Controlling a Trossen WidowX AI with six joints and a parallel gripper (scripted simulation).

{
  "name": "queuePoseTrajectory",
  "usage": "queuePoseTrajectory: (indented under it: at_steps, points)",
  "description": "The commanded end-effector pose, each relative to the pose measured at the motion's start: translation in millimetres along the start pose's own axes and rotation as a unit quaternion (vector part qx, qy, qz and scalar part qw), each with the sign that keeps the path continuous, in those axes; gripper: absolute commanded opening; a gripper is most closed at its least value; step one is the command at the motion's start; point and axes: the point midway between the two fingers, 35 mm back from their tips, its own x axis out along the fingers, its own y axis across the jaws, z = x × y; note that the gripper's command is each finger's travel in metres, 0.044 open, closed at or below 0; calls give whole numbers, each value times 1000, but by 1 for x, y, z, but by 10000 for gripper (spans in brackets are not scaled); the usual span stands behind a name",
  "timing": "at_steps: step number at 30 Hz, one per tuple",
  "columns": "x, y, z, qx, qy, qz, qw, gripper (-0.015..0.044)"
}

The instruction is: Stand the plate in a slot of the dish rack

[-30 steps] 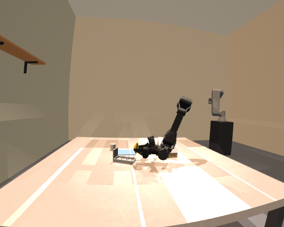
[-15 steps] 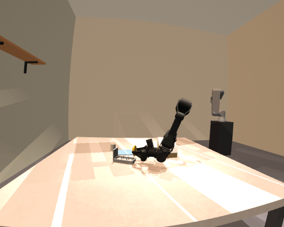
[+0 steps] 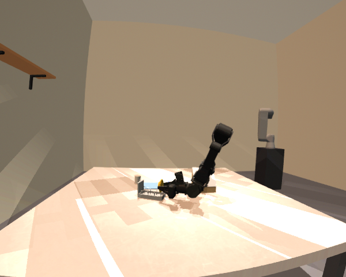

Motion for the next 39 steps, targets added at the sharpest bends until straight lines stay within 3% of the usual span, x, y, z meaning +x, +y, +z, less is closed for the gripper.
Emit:
queuePoseTrajectory:
  at_steps: [1, 31, 39]
  points:
    - [6, -3, -2, -4, 0, -2, 1000, 0]
    - [14, -5, -14, 5, 1, 2, 1000, 0]
    - [14, -5, -14, 6, 0, 2, 1000, 210]
